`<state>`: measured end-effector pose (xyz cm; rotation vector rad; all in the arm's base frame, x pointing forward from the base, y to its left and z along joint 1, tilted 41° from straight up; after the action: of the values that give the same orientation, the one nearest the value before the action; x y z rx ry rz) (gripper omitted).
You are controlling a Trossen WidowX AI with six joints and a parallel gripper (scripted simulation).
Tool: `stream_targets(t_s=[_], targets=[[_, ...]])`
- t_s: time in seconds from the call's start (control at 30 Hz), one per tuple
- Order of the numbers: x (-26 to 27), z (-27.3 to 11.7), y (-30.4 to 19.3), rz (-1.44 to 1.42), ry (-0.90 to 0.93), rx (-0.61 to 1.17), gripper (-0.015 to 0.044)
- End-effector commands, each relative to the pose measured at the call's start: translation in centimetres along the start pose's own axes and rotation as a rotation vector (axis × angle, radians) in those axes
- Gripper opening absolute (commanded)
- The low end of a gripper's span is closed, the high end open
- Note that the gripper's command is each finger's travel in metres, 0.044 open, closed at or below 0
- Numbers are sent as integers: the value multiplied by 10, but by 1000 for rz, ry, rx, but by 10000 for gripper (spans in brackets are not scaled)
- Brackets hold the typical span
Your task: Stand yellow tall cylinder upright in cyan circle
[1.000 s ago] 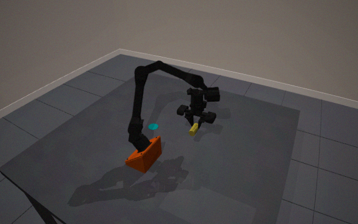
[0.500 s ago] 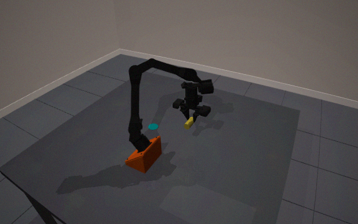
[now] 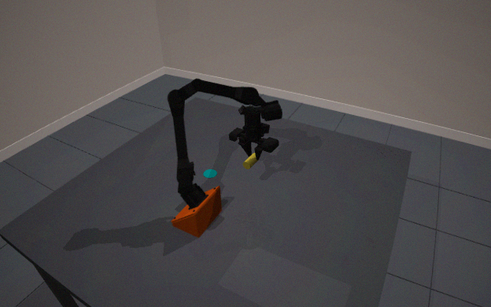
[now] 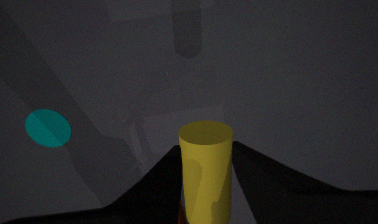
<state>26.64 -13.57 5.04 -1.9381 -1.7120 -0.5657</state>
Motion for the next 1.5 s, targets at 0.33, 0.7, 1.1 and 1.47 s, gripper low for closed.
stream_targets(t_s=[0.33,0.7,1.1,1.47], targets=[[46,-4,1,70,5,-1,105],[83,-7,-2,124,8,-2,105],[121,-9,-10,181,17,0,105],[154,-10,-22,233,28,5,105]])
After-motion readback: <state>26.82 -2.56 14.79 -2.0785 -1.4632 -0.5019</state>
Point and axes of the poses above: the point midway between the two fingers, 35 mm back from their tips, its own z axis out along the fingers, its own x axis across the jaws, y = z × x, the point moved 4 cm from there along -z, back along the fingers, and after that the axes turned 5 degrees about z, right-handed, at the moved point
